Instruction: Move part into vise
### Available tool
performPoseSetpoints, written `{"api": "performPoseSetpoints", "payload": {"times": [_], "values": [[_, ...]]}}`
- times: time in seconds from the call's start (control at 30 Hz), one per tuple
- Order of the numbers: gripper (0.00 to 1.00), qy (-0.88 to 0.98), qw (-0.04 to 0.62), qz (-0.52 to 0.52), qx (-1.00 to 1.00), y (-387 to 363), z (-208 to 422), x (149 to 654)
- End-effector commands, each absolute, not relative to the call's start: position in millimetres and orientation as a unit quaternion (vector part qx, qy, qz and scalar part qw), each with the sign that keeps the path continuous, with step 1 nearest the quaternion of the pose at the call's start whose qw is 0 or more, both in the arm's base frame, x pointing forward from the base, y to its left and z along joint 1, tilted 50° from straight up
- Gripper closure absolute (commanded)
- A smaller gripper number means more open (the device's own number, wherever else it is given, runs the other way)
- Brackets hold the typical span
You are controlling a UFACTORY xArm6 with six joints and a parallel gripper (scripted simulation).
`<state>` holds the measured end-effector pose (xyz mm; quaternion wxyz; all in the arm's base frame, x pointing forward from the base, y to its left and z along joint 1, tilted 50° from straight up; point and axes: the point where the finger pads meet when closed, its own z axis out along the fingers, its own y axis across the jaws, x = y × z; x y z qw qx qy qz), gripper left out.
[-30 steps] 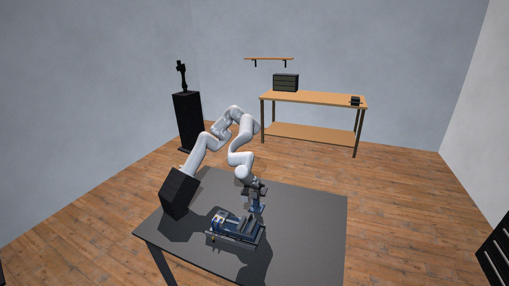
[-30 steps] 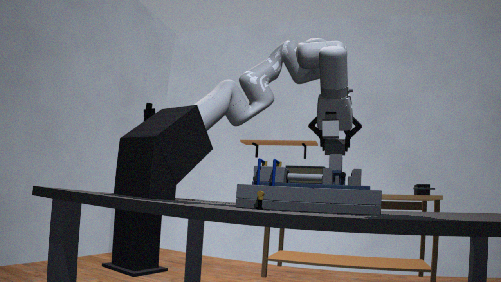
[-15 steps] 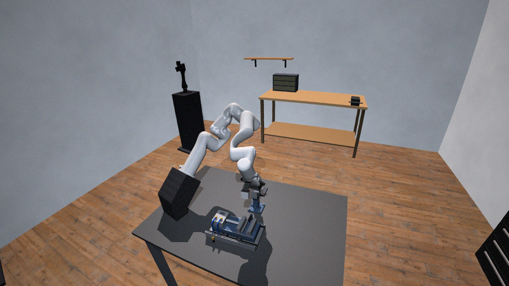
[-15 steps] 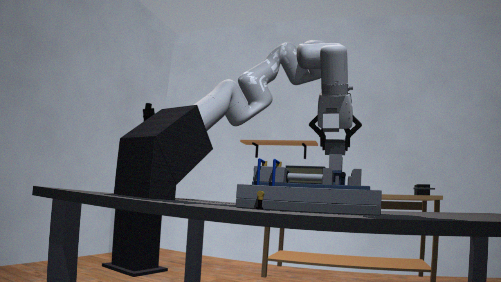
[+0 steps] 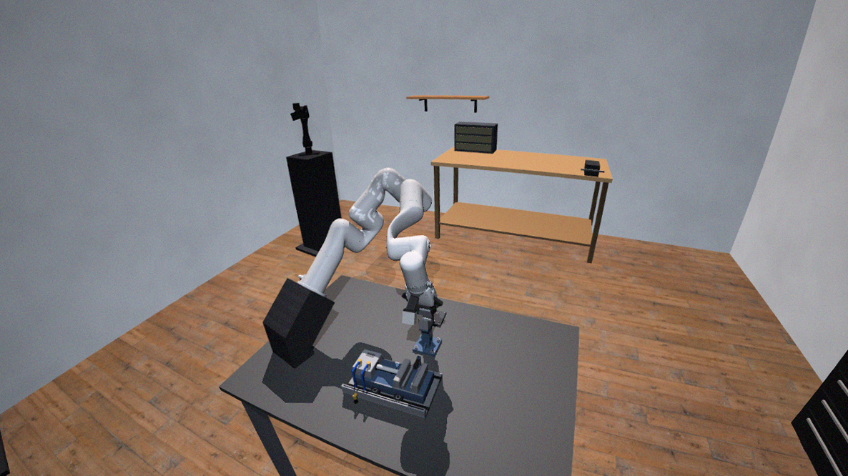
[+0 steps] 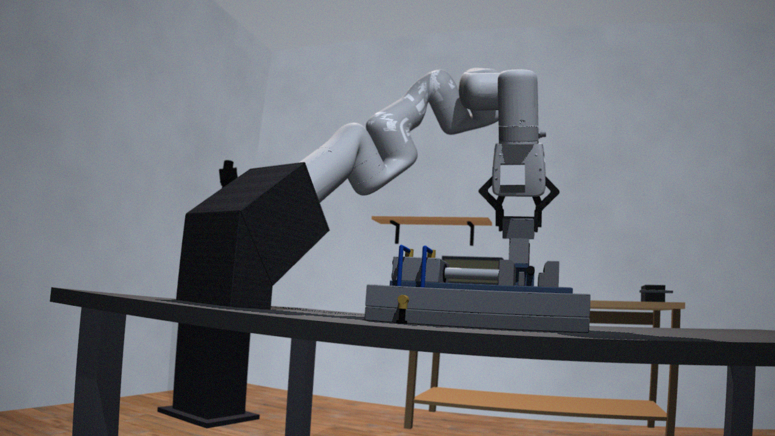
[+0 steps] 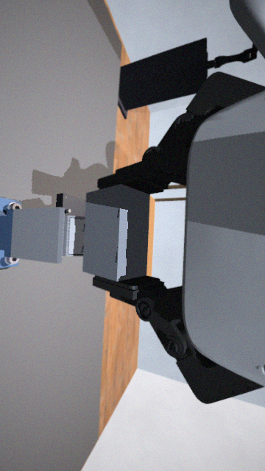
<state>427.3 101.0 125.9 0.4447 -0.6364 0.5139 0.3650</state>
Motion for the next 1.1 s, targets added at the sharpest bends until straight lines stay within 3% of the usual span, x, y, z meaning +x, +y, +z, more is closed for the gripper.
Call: {"api": "performPoseSetpoints", "payload": {"times": [0.0, 1.07], "values": [[1.0, 0.527, 0.43, 0.346, -0.646, 100.6, 126.8, 427.9], [1.0, 0.576, 0.362, 0.263, -0.684, 102.0, 129.2, 427.4]]}}
